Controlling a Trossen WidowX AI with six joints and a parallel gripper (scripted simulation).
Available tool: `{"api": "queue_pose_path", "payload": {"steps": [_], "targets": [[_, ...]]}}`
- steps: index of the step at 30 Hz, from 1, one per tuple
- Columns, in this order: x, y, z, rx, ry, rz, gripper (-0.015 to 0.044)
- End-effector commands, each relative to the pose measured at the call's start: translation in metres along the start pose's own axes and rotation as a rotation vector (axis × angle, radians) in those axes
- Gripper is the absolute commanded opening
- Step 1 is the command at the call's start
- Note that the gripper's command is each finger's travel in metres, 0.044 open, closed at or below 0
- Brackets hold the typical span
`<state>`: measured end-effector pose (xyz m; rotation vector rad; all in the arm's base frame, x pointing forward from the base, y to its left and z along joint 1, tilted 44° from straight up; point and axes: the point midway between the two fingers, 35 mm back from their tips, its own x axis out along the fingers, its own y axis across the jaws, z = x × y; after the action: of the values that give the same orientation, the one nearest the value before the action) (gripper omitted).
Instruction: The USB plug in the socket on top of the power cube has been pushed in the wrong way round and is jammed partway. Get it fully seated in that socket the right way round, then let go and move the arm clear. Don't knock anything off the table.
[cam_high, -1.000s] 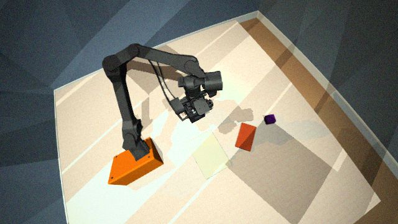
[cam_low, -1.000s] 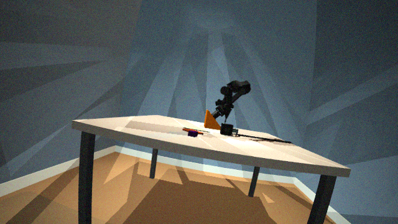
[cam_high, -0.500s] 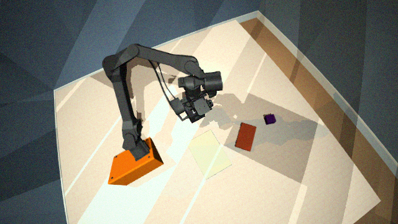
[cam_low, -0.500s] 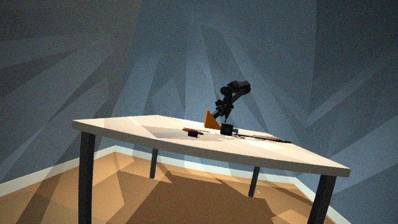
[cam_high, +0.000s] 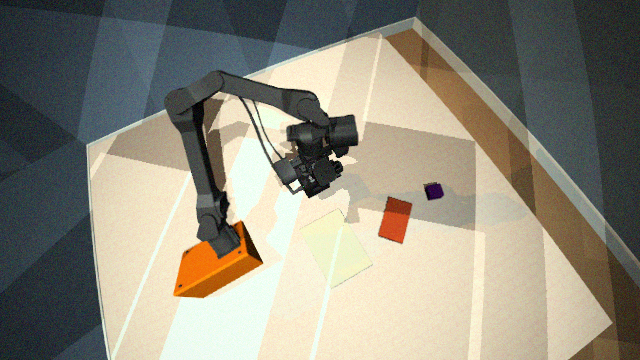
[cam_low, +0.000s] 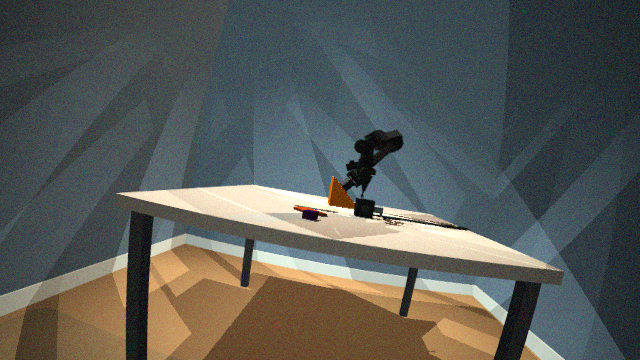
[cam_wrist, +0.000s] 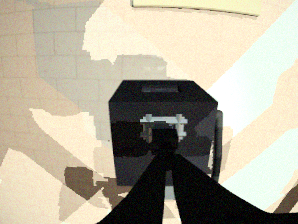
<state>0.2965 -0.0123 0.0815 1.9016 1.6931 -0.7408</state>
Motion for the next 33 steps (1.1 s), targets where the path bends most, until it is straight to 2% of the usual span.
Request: {"api": "queue_pose_path", "payload": {"steps": [1, 33], "targets": [[0.0011, -0.0002, -0.0002, 0.007, 0.005, 0.001, 0.0], [0.0049, -0.0002, 0.0, 0.007, 0.005, 0.001, 0.0]]}}
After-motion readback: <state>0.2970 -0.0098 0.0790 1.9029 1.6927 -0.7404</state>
